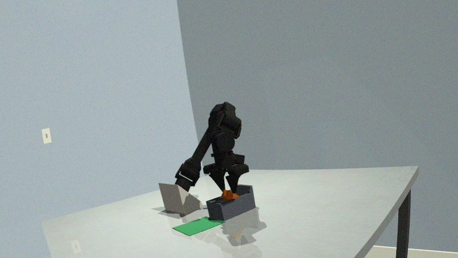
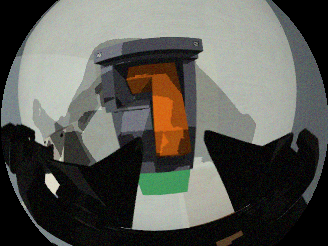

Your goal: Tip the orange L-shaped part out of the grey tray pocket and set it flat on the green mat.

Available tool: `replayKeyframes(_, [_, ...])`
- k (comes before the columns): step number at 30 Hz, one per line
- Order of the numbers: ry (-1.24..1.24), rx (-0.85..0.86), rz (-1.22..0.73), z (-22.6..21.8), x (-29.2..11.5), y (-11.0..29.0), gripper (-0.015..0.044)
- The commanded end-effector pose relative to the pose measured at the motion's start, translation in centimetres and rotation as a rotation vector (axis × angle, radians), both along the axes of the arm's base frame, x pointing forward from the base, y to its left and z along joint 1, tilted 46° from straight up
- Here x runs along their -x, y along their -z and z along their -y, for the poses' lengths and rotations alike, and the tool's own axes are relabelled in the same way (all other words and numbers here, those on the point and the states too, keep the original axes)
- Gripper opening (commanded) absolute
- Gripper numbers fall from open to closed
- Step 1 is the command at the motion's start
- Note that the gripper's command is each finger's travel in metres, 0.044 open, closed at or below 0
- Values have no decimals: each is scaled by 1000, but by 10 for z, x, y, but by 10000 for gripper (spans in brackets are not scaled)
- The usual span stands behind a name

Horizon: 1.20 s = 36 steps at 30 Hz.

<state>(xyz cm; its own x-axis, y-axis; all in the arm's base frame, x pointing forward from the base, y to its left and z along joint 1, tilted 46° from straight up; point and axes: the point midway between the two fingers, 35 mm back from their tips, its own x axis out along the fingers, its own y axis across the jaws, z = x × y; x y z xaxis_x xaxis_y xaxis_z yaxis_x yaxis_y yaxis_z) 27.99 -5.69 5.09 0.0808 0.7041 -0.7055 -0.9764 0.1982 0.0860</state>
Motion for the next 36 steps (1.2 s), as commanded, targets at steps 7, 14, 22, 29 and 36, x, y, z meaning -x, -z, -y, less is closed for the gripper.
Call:
replayKeyframes(7, [3, -7, -4, -13, 0, 11, 280])
replayKeyframes(14, [-1, -2, 0, -13, -1, 12, 201])
replayKeyframes(22, [-1, -2, 0, -13, -1, 12, 109])
replayKeyframes(29, [-1, -2, 0, -13, -1, 12, 3])
replayKeyframes(36, [-1, -2, -1, -12, 0, 11, 0])
